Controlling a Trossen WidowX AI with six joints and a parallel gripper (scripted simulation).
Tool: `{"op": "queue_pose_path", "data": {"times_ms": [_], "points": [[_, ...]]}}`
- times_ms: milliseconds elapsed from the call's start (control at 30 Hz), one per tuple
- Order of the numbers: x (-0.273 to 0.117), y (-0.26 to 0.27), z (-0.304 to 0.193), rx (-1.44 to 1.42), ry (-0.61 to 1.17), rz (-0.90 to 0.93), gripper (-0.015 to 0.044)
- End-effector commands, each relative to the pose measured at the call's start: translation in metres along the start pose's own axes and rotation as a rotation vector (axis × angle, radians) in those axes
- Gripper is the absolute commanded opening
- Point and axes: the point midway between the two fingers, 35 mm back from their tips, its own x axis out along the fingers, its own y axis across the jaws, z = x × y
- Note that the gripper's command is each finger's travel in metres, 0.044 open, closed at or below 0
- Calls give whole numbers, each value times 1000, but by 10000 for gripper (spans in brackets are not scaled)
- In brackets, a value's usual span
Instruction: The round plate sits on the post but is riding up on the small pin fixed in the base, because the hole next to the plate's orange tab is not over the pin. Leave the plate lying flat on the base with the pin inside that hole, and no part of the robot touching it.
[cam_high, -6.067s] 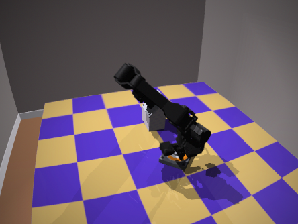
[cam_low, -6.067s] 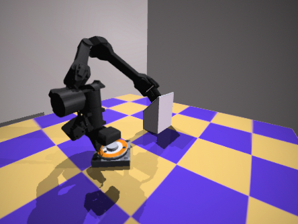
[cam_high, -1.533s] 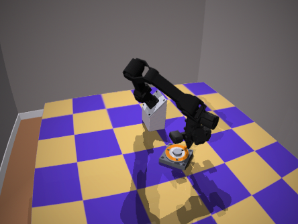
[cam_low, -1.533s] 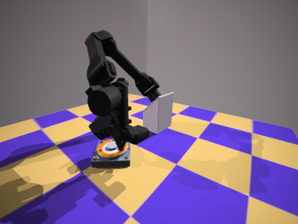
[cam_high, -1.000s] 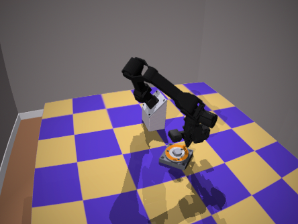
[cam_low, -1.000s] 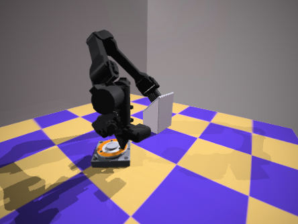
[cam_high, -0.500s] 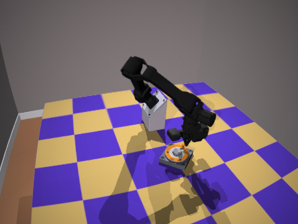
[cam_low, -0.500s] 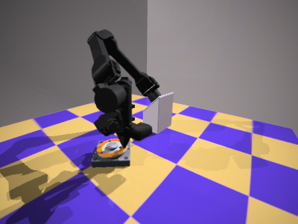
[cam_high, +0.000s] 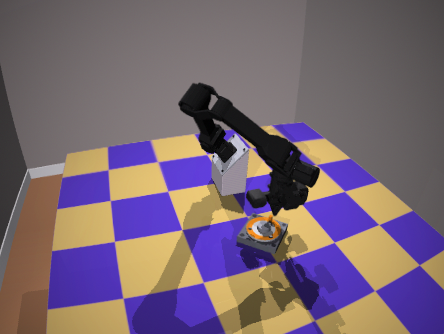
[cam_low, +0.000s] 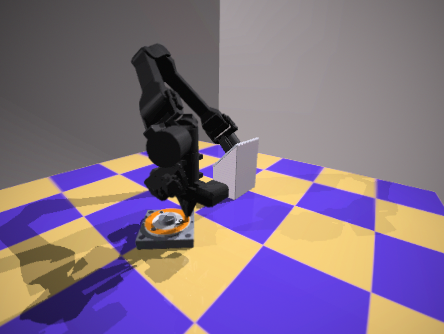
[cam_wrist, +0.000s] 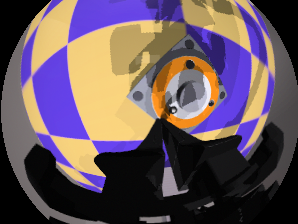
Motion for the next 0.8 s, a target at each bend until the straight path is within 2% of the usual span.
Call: {"op": "queue_pose_path", "data": {"times_ms": [0,167,767], "points": [[-18,1,2,2,1,7,0],[-38,0,-2,2,1,7,0],[-30,1,-2,-6,-6,2,0]]}}
